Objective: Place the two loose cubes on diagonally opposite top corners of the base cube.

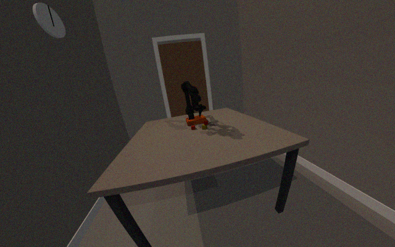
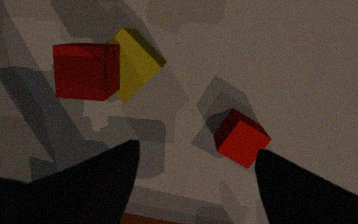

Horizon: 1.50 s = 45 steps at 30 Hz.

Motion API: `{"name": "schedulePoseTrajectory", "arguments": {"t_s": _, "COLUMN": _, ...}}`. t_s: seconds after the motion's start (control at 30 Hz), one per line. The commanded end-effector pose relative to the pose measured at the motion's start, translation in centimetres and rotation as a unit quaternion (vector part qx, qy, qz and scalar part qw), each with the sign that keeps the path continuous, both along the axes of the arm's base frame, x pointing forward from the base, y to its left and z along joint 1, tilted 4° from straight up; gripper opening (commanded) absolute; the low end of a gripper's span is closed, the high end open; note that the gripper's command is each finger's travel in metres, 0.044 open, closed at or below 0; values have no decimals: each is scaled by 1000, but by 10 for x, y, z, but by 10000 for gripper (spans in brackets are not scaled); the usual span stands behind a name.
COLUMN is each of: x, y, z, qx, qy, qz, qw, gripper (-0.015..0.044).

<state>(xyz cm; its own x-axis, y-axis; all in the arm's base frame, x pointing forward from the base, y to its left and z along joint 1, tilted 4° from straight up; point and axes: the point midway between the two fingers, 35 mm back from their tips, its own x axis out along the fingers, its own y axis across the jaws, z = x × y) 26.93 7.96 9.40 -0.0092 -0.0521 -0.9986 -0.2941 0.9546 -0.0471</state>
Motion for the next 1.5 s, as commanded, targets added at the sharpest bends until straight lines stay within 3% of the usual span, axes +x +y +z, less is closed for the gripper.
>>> {"name": "schedulePoseTrajectory", "arguments": {"t_s": 0.0, "x": -3, "y": -9, "z": 1, "qx": -3, "qy": 7, "qz": 76, "qw": 997, "gripper": 265}}
{"name": "schedulePoseTrajectory", "arguments": {"t_s": 0.3, "x": -9, "y": -29, "z": 8, "qx": 0, "qy": 20, "qz": 290, "qw": 957, "gripper": 265}}
{"name": "schedulePoseTrajectory", "arguments": {"t_s": 0.67, "x": -17, "y": -50, "z": 15, "qx": 3, "qy": 34, "qz": 518, "qw": 855, "gripper": 265}}
{"name": "schedulePoseTrajectory", "arguments": {"t_s": 0.87, "x": -17, "y": -51, "z": 10, "qx": 2, "qy": 34, "qz": 521, "qw": 853, "gripper": 265}}
{"name": "schedulePoseTrajectory", "arguments": {"t_s": 1.13, "x": -19, "y": -55, "z": -46, "qx": 2, "qy": 34, "qz": 521, "qw": 853, "gripper": 265}}
{"name": "schedulePoseTrajectory", "arguments": {"t_s": 1.47, "x": -19, "y": -56, "z": -62, "qx": 2, "qy": 34, "qz": 521, "qw": 853, "gripper": 265}}
